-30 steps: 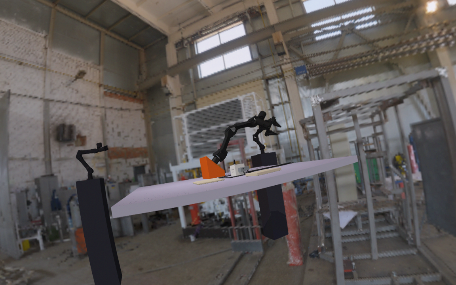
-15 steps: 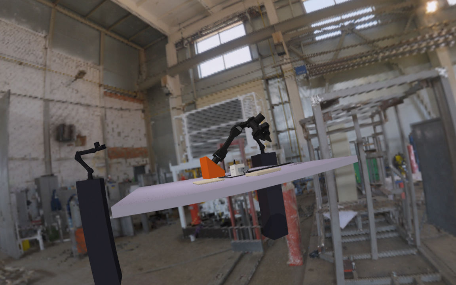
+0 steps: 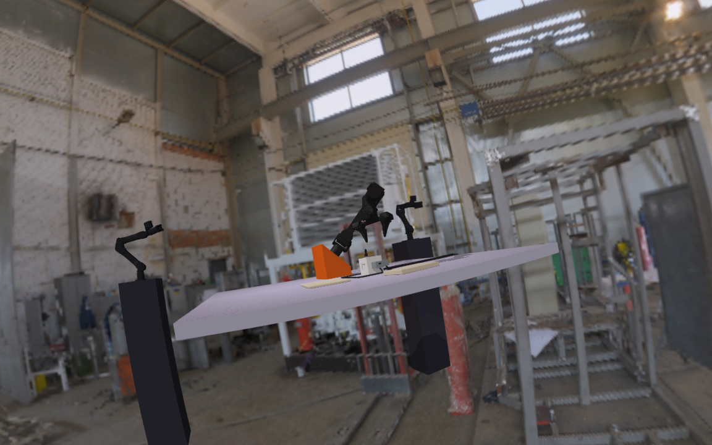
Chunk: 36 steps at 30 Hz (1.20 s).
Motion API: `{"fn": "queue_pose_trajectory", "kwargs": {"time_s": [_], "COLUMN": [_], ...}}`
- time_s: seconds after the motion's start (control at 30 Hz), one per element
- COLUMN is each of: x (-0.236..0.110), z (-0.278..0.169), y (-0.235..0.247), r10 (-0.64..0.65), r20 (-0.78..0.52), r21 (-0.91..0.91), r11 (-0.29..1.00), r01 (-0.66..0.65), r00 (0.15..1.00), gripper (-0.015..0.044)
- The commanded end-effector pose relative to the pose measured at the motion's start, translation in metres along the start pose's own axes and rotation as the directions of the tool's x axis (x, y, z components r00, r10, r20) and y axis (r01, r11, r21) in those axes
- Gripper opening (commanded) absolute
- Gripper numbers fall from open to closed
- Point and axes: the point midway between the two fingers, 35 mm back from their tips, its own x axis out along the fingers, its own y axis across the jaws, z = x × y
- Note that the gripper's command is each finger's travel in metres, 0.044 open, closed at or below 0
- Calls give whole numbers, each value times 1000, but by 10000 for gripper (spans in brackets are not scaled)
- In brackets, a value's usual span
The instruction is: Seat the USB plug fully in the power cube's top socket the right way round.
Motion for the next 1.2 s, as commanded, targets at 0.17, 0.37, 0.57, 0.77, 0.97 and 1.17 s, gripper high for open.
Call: {"fn": "queue_pose_trajectory", "kwargs": {"time_s": [0.17,0.37,0.57,0.77,0.97,1.17], "x": [6,6,5,8,14,20], "z": [5,5,5,4,3,2], "y": [-57,-56,-56,-57,-57,-58], "r10": [-97,-97,-97,-97,-96,-96], "r20": [-175,-175,-175,-175,-175,-175], "r21": [512,512,512,512,512,512], "r11": [841,841,841,841,841,841], "r01": [174,174,174,174,174,174], "r00": [980,980,980,980,980,980], "gripper": [440,440,440,440,440,440]}}
